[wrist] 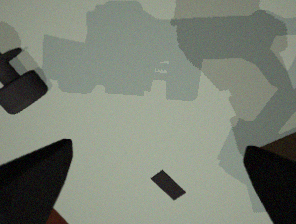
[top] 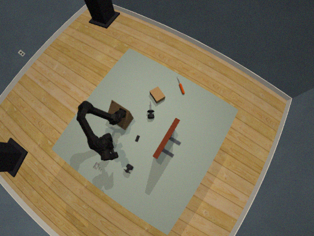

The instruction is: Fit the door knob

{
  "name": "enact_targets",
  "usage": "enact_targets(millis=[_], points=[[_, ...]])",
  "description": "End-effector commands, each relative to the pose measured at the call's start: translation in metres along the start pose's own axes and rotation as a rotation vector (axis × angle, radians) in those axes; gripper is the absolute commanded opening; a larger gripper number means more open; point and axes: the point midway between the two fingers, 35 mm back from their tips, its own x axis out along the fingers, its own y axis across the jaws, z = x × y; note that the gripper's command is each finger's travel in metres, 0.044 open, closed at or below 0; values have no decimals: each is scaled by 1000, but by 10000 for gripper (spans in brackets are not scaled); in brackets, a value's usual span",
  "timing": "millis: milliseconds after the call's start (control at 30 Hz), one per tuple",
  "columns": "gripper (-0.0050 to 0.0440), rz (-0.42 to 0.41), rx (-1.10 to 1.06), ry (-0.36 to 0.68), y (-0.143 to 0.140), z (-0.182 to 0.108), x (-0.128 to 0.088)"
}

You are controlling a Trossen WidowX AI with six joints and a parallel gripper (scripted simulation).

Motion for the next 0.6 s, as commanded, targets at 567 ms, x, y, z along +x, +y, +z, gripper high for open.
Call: enact_targets(millis=[567], points=[[440, -101, 186, -66, -70, 43, -21]])
